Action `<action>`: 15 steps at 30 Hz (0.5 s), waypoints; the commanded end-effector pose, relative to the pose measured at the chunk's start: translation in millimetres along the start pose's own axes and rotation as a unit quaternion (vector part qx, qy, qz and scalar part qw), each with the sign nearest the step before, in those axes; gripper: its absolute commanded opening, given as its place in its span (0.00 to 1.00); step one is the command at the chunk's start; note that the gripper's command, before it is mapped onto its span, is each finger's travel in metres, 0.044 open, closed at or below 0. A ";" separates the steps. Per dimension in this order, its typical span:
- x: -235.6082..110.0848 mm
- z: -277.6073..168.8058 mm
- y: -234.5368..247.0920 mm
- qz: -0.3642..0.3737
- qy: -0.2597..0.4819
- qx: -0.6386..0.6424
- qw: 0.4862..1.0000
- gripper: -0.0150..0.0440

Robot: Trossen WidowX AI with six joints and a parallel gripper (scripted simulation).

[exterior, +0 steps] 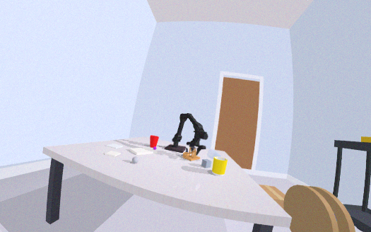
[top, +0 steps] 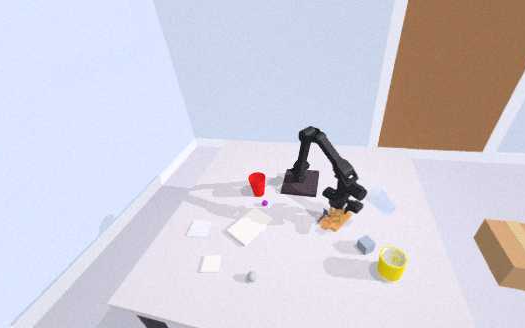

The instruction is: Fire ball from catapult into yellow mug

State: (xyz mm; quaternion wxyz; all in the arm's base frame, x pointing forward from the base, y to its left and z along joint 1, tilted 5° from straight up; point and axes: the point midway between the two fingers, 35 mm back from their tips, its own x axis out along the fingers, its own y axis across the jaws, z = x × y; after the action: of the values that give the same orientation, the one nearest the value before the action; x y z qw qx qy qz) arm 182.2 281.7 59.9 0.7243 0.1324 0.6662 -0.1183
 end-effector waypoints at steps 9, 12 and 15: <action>-79.8 0.1 3.0 0.001 0.000 0.000 1.000 1.00; -100.5 -0.5 -0.2 0.001 0.000 0.000 1.000 1.00; -80.1 0.1 4.4 0.003 0.000 -0.003 1.000 1.00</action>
State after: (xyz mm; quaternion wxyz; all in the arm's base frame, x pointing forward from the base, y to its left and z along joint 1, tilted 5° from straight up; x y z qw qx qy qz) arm 177.6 287.2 150.0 0.7282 0.1415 0.6624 -0.1045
